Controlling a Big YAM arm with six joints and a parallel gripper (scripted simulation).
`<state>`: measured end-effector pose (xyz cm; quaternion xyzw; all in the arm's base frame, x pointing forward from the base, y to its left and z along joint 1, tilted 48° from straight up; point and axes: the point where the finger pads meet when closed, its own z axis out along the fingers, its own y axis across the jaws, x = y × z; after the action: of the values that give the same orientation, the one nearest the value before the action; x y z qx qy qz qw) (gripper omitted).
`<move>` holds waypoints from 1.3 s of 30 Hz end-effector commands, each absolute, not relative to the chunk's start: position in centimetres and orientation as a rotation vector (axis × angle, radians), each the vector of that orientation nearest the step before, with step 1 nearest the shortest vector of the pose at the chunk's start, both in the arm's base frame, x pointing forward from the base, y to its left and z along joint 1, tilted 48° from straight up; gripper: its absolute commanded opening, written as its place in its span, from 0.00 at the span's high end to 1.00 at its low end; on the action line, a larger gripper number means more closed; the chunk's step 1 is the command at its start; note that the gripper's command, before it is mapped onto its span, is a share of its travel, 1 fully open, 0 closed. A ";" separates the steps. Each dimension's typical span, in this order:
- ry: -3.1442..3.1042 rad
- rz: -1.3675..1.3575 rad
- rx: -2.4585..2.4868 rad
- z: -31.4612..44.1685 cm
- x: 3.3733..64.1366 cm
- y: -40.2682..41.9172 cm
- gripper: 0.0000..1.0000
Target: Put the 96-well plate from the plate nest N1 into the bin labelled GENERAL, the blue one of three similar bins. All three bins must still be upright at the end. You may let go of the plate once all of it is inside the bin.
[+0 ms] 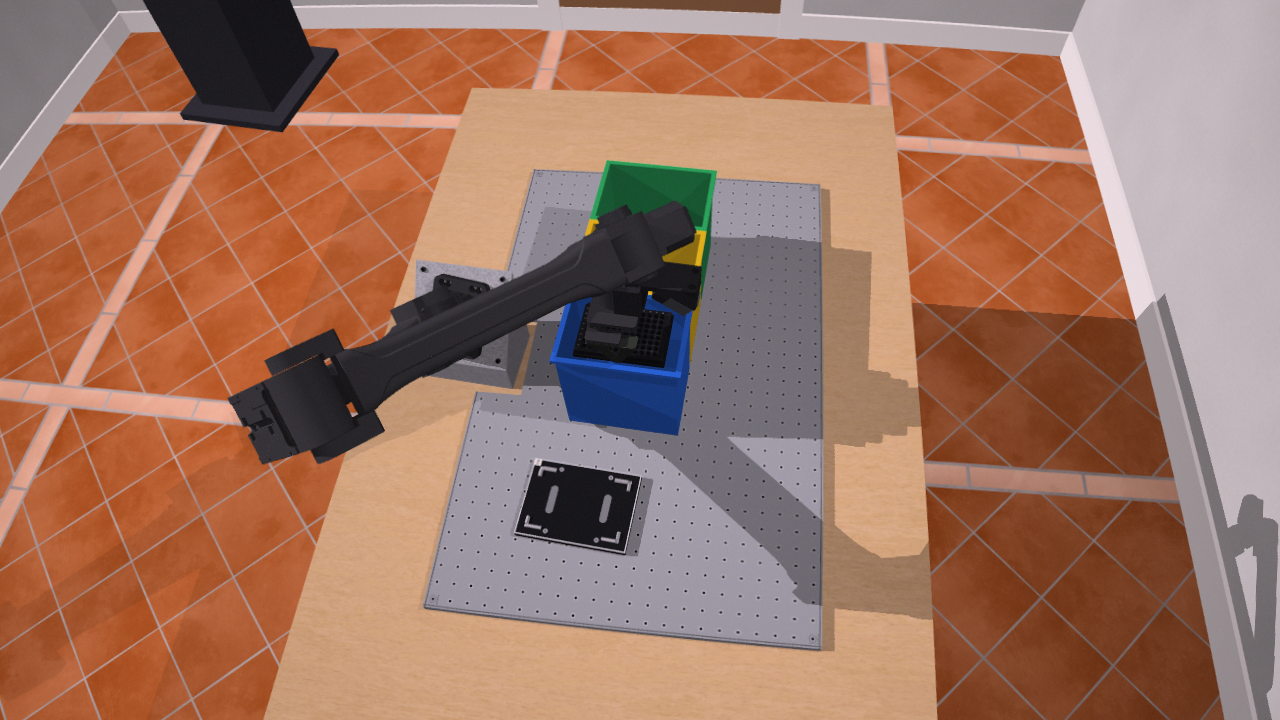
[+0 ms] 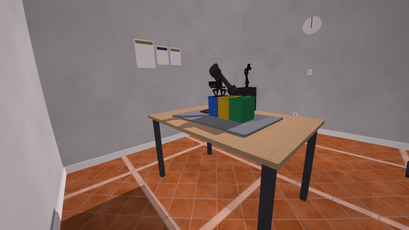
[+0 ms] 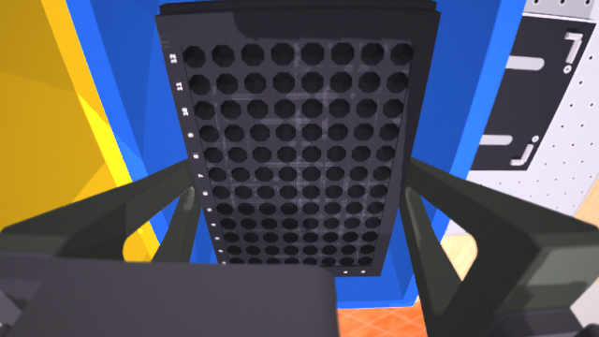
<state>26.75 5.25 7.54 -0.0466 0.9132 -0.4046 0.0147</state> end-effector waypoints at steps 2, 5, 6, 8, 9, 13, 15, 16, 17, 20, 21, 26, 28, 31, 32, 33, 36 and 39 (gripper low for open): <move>2.832 -1.232 -0.144 7.8 27.5 5.9 0.01; 2.832 -1.232 -0.144 7.8 27.5 5.9 0.01; 2.832 -1.232 -0.144 7.8 27.5 5.9 0.01; 2.832 -1.232 -0.144 7.8 27.5 5.9 0.01; 2.832 -1.232 -0.144 7.8 27.5 5.9 0.01; 2.832 -1.232 -0.144 7.8 27.5 5.9 0.01; 2.832 -1.232 -0.144 7.8 27.5 5.9 0.01; 2.832 -1.232 -0.144 7.8 27.5 5.9 0.01; 2.832 -1.232 -0.144 7.8 27.5 5.9 0.01; 2.832 -1.232 -0.144 7.8 27.5 5.9 0.01; 2.832 -1.232 -0.144 7.8 27.5 5.9 0.01; 2.832 -1.232 -0.144 7.8 27.5 5.9 0.18; 2.832 -1.232 -0.144 7.8 27.5 5.9 0.18; 2.832 -1.232 -0.144 7.8 27.5 5.9 0.18; 2.832 -1.232 -0.144 7.8 27.5 5.9 0.18; 2.832 -1.232 -0.144 7.8 27.5 5.9 0.18; 2.832 -1.232 -0.144 7.8 27.5 5.9 0.18; 2.832 -1.232 -0.144 7.8 27.5 5.9 0.18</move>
<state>26.76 5.25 7.54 -0.0465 0.9132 -0.4045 0.0148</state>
